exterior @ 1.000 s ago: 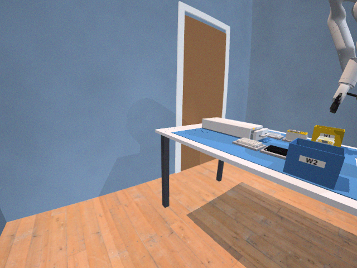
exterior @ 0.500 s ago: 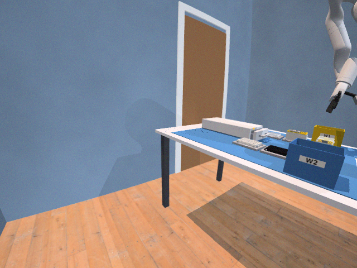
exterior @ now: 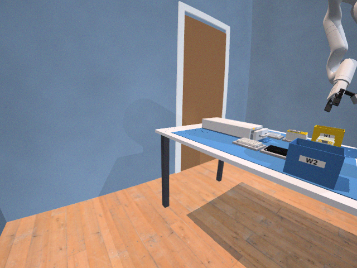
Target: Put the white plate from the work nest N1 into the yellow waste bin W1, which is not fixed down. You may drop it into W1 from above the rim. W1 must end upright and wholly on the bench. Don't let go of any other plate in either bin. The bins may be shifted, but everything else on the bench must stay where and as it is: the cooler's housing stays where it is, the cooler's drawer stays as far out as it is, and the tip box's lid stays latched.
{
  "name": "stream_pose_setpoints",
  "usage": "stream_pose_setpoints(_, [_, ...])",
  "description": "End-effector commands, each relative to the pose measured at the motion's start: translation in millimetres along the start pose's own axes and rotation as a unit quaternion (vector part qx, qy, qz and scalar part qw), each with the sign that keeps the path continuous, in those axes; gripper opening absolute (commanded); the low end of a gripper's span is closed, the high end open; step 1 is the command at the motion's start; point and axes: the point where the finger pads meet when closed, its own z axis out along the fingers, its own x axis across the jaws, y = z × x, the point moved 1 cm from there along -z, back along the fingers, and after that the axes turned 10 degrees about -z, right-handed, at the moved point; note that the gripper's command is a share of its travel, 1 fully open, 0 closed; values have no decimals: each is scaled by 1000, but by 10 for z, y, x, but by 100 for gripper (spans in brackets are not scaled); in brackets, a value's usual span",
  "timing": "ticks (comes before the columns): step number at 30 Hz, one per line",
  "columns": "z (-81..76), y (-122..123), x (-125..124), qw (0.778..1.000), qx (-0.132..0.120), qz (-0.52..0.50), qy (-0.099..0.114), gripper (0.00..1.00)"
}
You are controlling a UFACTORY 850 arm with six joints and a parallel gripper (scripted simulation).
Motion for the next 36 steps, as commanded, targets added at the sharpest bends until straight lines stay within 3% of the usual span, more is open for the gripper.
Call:
stream_pose_setpoints(1, [35,67,170,998,4,-37,45,100])
stream_pose_setpoints(2, [35,67,170,998,4,-37,45,100])
stream_pose_setpoints(6, [51,90,328,994,10,-75,83,100])
stream_pose_setpoints(8, [51,90,328,994,10,-75,83,100])
stream_pose_setpoints(11, [57,94,472,987,18,-111,117,100])
stream_pose_setpoints(13, [57,94,487,985,19,-117,123,100])
stream_pose_setpoints(21, [34,39,742,961,43,-195,190,100])
stream_pose_setpoints(25, [25,19,784,955,48,-210,201,100])
stream_pose_setpoints(30, [-17,-69,907,928,71,-272,245,100])
stream_pose_setpoints(36, [-56,-154,960,895,97,-332,281,100])
